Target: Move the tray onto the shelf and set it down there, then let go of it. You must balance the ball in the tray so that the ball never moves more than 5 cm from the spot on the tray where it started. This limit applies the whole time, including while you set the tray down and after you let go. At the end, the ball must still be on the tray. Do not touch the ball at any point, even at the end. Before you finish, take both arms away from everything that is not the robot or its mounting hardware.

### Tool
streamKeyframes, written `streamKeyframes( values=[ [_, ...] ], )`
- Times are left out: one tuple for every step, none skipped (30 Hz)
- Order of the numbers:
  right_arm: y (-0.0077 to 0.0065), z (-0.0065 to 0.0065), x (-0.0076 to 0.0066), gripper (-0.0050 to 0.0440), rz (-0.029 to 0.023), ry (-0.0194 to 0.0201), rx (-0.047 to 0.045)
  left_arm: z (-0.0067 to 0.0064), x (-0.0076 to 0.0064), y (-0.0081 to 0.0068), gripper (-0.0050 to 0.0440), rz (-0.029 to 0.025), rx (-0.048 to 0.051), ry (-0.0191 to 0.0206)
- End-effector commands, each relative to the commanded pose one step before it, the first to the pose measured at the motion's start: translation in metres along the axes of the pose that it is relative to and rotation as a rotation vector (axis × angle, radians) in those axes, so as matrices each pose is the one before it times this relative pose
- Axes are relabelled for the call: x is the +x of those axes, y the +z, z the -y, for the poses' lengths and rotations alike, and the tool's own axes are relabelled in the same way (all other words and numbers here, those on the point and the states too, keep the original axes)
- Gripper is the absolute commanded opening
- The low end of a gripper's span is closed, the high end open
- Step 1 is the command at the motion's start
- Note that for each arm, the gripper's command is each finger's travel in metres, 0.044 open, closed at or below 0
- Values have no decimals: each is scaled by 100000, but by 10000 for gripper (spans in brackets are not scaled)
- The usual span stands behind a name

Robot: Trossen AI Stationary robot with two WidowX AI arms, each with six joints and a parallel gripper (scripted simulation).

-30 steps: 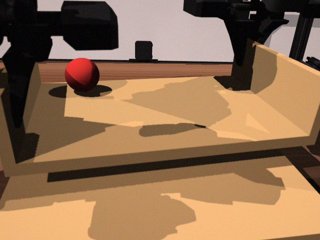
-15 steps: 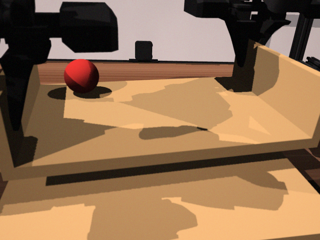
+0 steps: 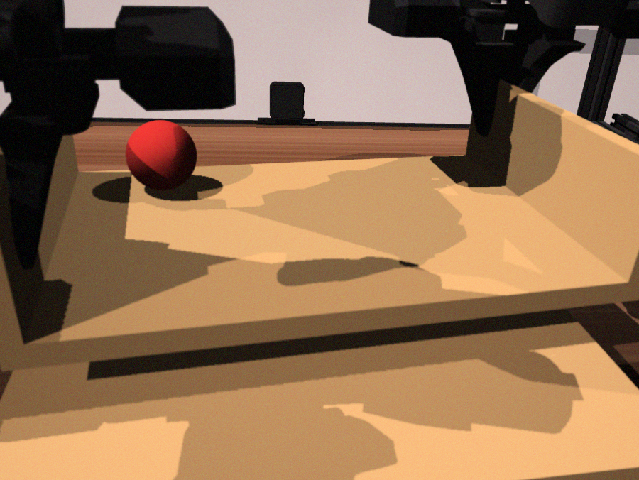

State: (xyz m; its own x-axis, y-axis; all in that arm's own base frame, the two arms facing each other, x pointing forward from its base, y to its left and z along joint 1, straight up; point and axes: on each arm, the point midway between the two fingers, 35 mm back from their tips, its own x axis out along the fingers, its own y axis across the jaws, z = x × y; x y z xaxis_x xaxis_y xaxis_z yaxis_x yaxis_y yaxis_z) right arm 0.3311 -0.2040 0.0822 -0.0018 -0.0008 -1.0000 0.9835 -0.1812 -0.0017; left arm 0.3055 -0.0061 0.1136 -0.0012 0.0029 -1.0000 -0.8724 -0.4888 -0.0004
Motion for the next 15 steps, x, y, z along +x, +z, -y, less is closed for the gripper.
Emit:
streamKeyframes(
  values=[
    [189, 33, -177, 20, 624, -147, -117, 47, 32, 225, 20, 421, -132, -287],
    [57, 18, 95, 20, -779, 264, 1, 18, -93, 58, 20, -779, 0, 269],
    [3, 1, 4, 20, -35, 12, 0, 1, -4, 3, 20, -36, 0, 12],
    [9, 17, 52, 20, -144, 280, -1, 17, -51, 9, 20, -144, -1, 282],
    [28, 11, 58, 20, -456, 170, 0, 11, -57, 28, 20, -455, 0, 170],
    [0, 0, 0, 20, 0, 0, 0, 0, 0, 0, 20, 0, 0, 0],
    [0, 0, 0, 20, 0, 0, 0, 0, 0, 0, 20, 0, 0, 0],
    [39, -9, 19, 20, -610, -162, 3, -10, -19, 39, 20, -609, 3, -164],
    [81, 7, 92, 20, -1123, 94, -2, 8, -92, 81, 20, -1125, -2, 90],
    [98, 15, 86, 20, -940, 137, -4, 16, -87, 97, 20, -940, -5, 141],
    [10, 3, -81, 20, 833, -136, 5, 3, 76, 12, 20, 832, 5, -140],
    [27, 8, -99, 20, 1080, -145, 3, 8, 95, 29, 20, 1081, 3, -143],
    [38, 4, -107, 20, 1019, -235, 2, 4, 105, 39, 20, 1018, 2, -235],
    [14, -2, -124, 20, 1171, -278, 0, -1, 123, 16, 20, 1170, 0, -283],
    [4, -5, -131, 20, 1255, -300, -4, -4, 134, 4, 20, 1255, -4, -300]
  ],
)
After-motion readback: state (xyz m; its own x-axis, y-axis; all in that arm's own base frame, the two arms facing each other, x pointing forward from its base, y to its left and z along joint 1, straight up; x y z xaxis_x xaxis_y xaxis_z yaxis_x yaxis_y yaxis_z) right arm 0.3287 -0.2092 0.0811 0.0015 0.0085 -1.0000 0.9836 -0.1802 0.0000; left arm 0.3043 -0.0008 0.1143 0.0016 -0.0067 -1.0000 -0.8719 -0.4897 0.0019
